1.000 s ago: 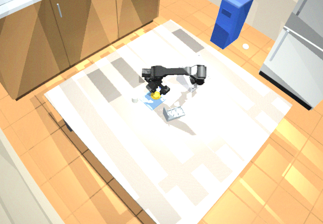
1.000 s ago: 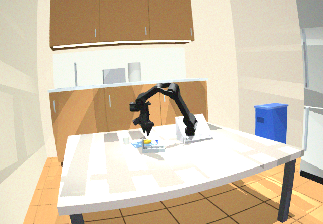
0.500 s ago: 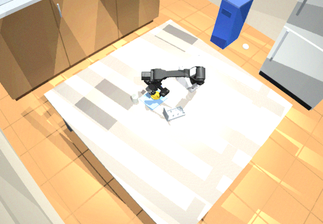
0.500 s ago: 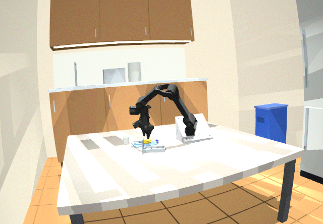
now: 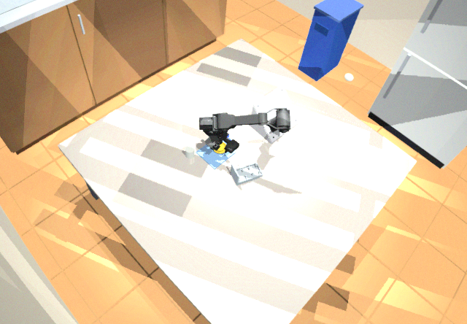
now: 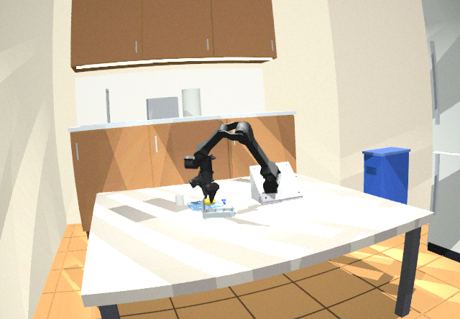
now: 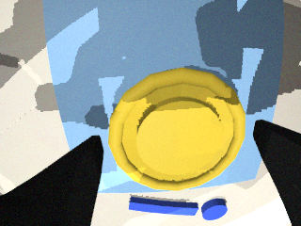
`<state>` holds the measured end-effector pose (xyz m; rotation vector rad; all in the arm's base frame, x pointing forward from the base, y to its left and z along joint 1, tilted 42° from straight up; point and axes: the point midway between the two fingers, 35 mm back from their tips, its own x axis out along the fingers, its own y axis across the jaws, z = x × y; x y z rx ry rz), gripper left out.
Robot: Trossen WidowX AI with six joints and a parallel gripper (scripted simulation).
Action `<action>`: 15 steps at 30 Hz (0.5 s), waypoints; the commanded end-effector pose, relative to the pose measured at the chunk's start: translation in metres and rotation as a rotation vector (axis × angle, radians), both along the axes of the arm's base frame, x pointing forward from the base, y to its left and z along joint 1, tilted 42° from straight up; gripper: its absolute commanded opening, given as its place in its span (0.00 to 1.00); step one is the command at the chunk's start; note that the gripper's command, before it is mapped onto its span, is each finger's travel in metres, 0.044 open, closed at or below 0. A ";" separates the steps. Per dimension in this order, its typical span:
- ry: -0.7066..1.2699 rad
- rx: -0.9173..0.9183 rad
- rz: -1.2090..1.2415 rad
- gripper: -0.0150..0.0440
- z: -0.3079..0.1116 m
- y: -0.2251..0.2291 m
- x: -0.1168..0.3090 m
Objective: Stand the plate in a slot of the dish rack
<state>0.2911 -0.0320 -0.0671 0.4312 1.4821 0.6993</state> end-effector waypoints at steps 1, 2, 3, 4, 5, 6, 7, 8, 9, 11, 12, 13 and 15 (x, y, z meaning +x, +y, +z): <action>0.009 0.007 -0.005 0.93 -0.007 0.006 -0.002; 0.009 0.007 -0.005 0.93 -0.007 0.007 -0.003; 0.009 0.007 -0.005 0.93 -0.008 0.008 -0.003; 0.009 0.007 -0.005 0.93 -0.008 0.008 -0.003; 0.009 0.007 -0.005 0.92 -0.008 0.008 -0.003; 0.009 0.007 -0.005 0.92 -0.008 0.008 -0.003; 0.009 0.007 -0.005 0.92 -0.008 0.008 -0.003; 0.009 0.007 -0.005 0.92 -0.008 0.008 -0.003; 0.009 0.007 -0.005 0.92 -0.008 0.008 -0.003; 0.009 0.007 -0.005 0.92 -0.008 0.008 -0.003; 0.009 0.007 -0.005 0.92 -0.008 0.008 -0.003; 0.009 0.007 -0.005 0.91 -0.008 0.008 -0.003; 0.009 0.007 -0.005 0.88 -0.008 0.008 -0.003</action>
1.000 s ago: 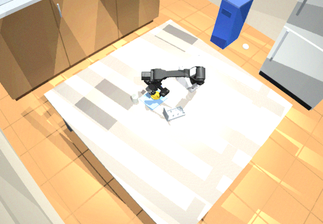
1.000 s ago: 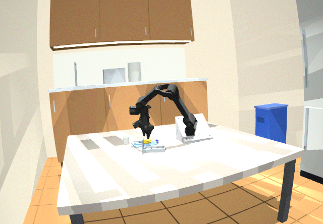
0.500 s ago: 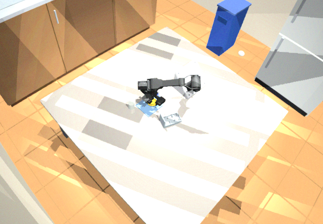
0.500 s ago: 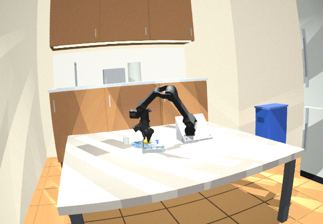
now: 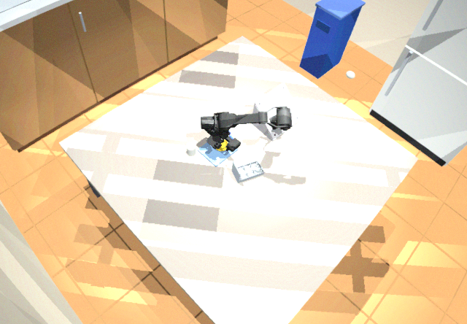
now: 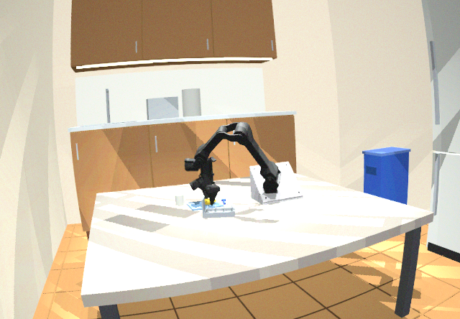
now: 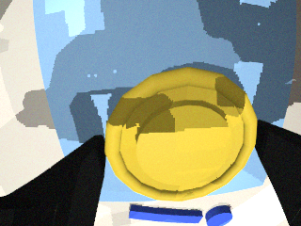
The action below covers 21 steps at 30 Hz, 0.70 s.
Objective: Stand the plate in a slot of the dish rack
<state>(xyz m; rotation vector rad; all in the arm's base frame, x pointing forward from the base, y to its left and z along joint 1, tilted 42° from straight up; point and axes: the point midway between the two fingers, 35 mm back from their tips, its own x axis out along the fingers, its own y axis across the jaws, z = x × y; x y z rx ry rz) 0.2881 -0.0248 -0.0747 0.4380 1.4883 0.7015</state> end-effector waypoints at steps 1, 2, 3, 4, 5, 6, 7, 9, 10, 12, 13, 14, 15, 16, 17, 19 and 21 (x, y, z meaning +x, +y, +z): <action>0.001 0.003 -0.005 0.87 0.000 0.001 0.000; 0.001 0.003 -0.005 0.86 0.000 0.001 0.000; 0.001 0.003 -0.005 0.85 0.000 0.001 0.000; 0.001 0.003 -0.005 0.84 0.000 0.001 0.000; 0.001 0.003 -0.005 0.83 0.000 0.001 0.000; 0.001 0.003 -0.005 0.81 0.000 0.001 0.000; 0.001 0.003 -0.005 0.80 0.000 0.001 0.000; 0.001 0.003 -0.005 0.75 0.000 0.001 0.000; 0.001 0.003 -0.005 0.70 0.000 0.000 0.000; 0.001 0.002 -0.006 0.61 0.004 -0.005 0.002; 0.001 0.001 -0.006 0.57 0.007 -0.008 0.004; 0.001 0.000 -0.006 0.53 0.011 -0.012 0.005; 0.001 -0.001 -0.006 0.48 0.014 -0.015 0.006; 0.001 -0.001 -0.006 0.44 0.017 -0.019 0.007; 0.001 -0.002 -0.006 0.39 0.021 -0.023 0.008; 0.001 -0.003 -0.007 0.30 0.028 -0.030 0.010; -0.001 -0.005 -0.007 0.25 0.034 -0.037 0.011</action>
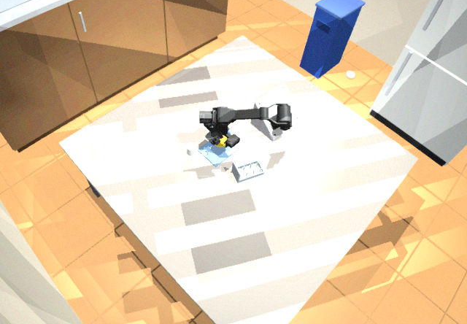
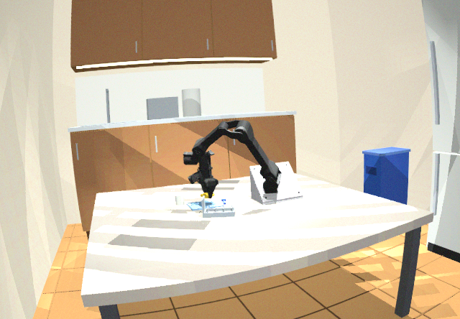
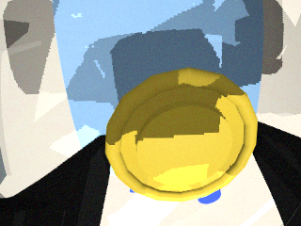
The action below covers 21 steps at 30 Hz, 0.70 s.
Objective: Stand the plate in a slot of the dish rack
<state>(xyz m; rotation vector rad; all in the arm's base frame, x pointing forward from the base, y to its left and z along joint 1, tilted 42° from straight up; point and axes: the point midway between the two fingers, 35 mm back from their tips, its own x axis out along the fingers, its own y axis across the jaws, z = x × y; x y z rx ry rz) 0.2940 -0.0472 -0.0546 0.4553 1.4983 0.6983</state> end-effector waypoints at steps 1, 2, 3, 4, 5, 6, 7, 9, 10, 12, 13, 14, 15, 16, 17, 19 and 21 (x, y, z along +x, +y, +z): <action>-0.017 -0.012 0.001 0.25 0.018 -0.018 0.006; -0.018 -0.013 0.001 0.25 0.021 -0.022 0.007; -0.019 -0.014 0.001 0.25 0.025 -0.025 0.007; -0.019 -0.014 0.001 0.25 0.029 -0.028 0.008; -0.019 -0.014 0.001 0.25 0.032 -0.032 0.008; -0.019 -0.014 0.001 0.25 0.036 -0.035 0.008; -0.019 -0.014 0.001 0.25 0.040 -0.039 0.008; -0.018 -0.014 0.001 0.25 0.046 -0.045 0.009; -0.018 -0.014 0.002 0.25 0.049 -0.048 0.009; -0.017 -0.013 0.002 0.25 0.055 -0.053 0.010; -0.016 -0.013 0.002 0.25 0.058 -0.056 0.010; -0.016 -0.012 0.002 0.25 0.061 -0.059 0.010; -0.015 -0.012 0.002 0.25 0.064 -0.062 0.010; -0.015 -0.011 0.002 0.25 0.067 -0.064 0.010; -0.015 -0.011 0.002 0.25 0.071 -0.067 0.010; -0.014 -0.010 0.003 0.25 0.076 -0.072 0.010; -0.013 -0.009 0.003 0.25 0.080 -0.075 0.010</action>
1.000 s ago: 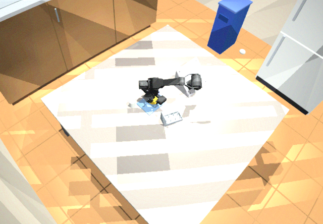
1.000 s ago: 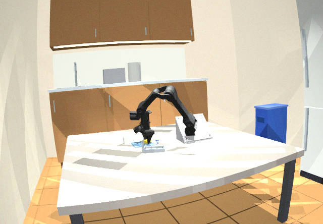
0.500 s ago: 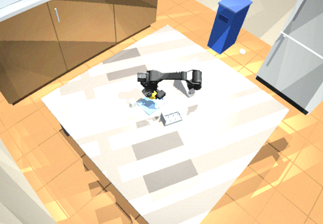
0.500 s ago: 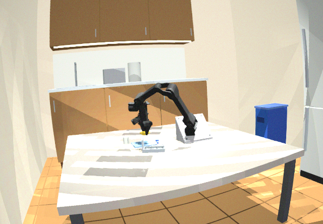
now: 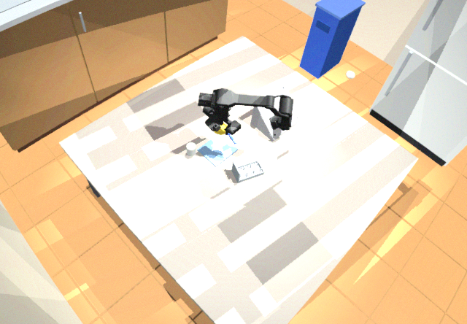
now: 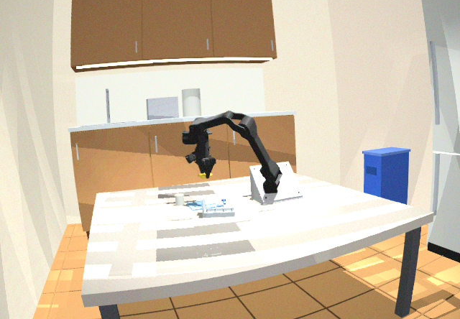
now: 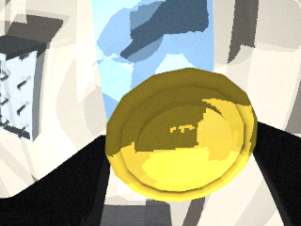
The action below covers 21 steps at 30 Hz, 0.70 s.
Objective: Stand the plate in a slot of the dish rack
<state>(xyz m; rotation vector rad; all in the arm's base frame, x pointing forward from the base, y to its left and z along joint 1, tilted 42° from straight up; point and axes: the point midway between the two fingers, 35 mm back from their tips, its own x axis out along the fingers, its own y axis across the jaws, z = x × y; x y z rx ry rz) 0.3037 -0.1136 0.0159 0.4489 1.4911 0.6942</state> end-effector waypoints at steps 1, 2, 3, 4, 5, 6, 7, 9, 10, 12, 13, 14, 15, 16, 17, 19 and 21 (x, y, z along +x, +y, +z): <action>-0.004 -0.004 0.004 0.25 0.011 -0.010 0.001; -0.004 -0.004 0.004 0.25 0.011 -0.010 0.001; -0.004 -0.004 0.004 0.25 0.011 -0.010 0.001; 0.000 -0.004 0.000 0.25 0.012 -0.010 0.001; 0.011 -0.006 -0.013 0.25 0.014 -0.008 0.000; 0.029 -0.008 -0.035 0.25 0.017 -0.006 0.000; 0.052 -0.012 -0.062 0.25 0.021 -0.003 -0.001; 0.096 -0.018 -0.116 0.25 0.029 0.003 -0.002; 0.118 -0.021 -0.142 0.25 0.033 0.006 -0.003; 0.162 -0.027 -0.196 0.25 0.041 0.011 -0.005; 0.184 -0.029 -0.223 0.25 0.045 0.014 -0.006; 0.207 -0.032 -0.249 0.25 0.049 0.017 -0.007; 0.229 -0.035 -0.276 0.25 0.052 0.020 -0.008; 0.250 -0.037 -0.303 0.25 0.056 0.023 -0.009; 0.272 -0.040 -0.330 0.25 0.060 0.026 -0.011; 0.316 -0.044 -0.384 0.25 0.067 0.032 -0.013; 0.360 -0.049 -0.437 0.25 0.073 0.038 -0.016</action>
